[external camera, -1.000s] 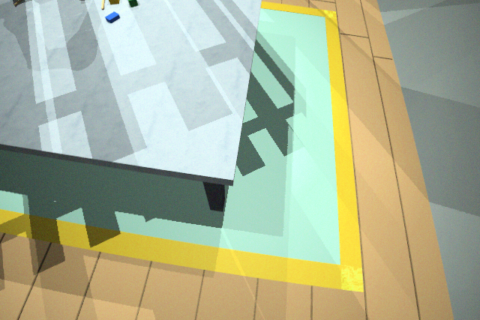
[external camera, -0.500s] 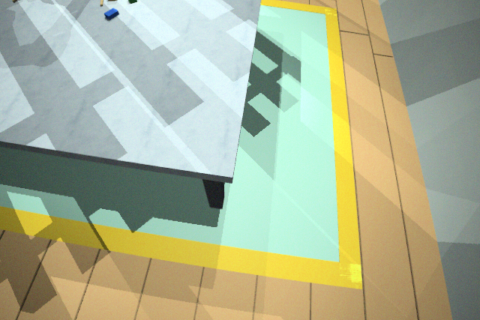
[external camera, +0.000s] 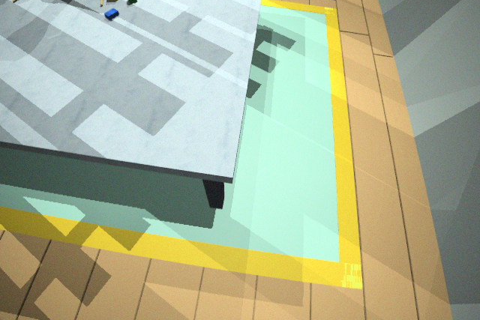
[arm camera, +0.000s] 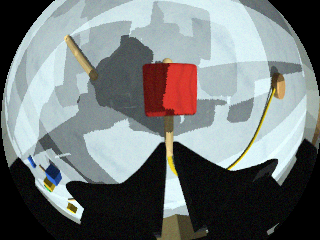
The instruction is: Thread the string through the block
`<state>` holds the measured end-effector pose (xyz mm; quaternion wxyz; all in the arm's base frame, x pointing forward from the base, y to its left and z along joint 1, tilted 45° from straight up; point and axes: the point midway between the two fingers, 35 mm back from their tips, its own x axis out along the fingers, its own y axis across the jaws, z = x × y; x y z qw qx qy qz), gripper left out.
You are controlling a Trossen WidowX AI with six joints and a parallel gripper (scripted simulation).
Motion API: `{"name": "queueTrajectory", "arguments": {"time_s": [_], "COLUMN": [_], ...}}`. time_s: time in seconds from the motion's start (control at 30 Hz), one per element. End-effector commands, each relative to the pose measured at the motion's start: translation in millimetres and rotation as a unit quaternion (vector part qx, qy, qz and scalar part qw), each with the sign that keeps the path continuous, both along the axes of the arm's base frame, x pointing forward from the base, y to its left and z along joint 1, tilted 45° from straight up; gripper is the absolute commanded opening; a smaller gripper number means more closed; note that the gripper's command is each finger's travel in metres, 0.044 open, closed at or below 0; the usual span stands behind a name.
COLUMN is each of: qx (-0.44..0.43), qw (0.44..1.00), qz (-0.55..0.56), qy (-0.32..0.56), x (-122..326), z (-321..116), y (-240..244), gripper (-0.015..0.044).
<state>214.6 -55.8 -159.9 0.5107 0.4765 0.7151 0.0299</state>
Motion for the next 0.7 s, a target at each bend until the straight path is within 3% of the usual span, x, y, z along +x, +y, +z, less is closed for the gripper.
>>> {"name": "queueTrajectory", "arguments": {"time_s": [0.0,0.43,0.57,0.67], "qx": [0.0,0.0,-0.001,-0.001], "qw": [1.0,1.0,1.0,1.0], "qz": [-0.002,-0.002,0.0,0.0], "qy": [-0.001,-0.002,-0.001,-0.001], "x": [6,18,15,15], "z": [-2,-9,-9,-9], "y": [-3,-11,-9,-9], "gripper": [0.0,0.0,0.0105,0.0122]}}
